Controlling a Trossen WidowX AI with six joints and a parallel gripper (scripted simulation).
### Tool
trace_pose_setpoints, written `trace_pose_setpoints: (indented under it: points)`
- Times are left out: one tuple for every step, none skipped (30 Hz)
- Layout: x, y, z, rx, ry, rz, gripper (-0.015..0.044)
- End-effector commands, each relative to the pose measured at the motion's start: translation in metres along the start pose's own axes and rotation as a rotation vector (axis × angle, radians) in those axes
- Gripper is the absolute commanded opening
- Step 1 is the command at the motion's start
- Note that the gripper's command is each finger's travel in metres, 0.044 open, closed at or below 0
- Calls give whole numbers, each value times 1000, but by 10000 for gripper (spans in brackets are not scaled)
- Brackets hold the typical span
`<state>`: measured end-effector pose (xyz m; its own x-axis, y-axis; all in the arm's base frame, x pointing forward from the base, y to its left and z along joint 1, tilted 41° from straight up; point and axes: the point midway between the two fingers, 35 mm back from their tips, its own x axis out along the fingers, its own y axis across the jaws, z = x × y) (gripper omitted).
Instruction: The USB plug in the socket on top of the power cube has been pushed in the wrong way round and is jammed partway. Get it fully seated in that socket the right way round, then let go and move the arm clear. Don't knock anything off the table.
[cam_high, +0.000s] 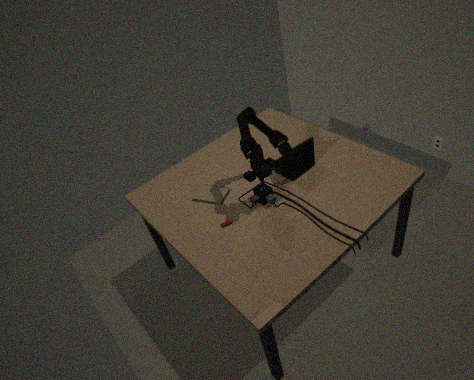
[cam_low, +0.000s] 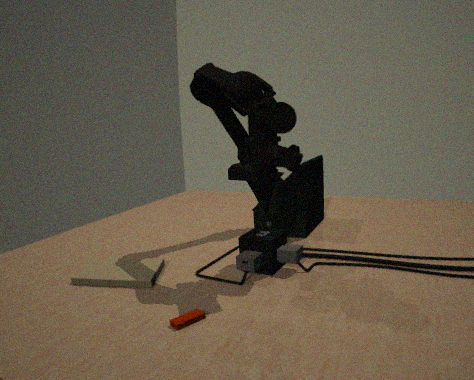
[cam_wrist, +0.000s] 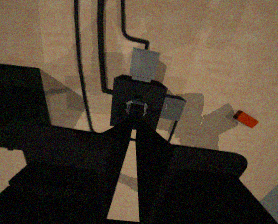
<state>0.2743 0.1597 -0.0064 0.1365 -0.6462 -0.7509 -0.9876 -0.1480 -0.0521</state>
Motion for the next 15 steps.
trace_pose_setpoints:
  points:
    - [1,0,-1,3,9,-2,0]
    - [1,0,-1,3,11,-2,0]
    - [1,0,-1,3,12,-2,0]
    - [1,0,-1,3,13,-2,0]
    - [1,0,-1,3,14,-2,0]
    - [1,0,-1,3,15,-2,0]
    - [1,0,-1,3,17,-2,0]
    - [1,0,-1,3,18,-2,0]
    - [2,0,-1,3,19,-2,0]
    - [2,0,-1,3,20,-2,0]
    - [2,0,-1,3,22,-2,0]
    - [2,0,-2,3,23,-2,0]
    - [2,0,-2,3,24,-2,0]
    - [2,0,-2,3,25,-2,0]
    - [2,0,-2,3,26,-2,0]
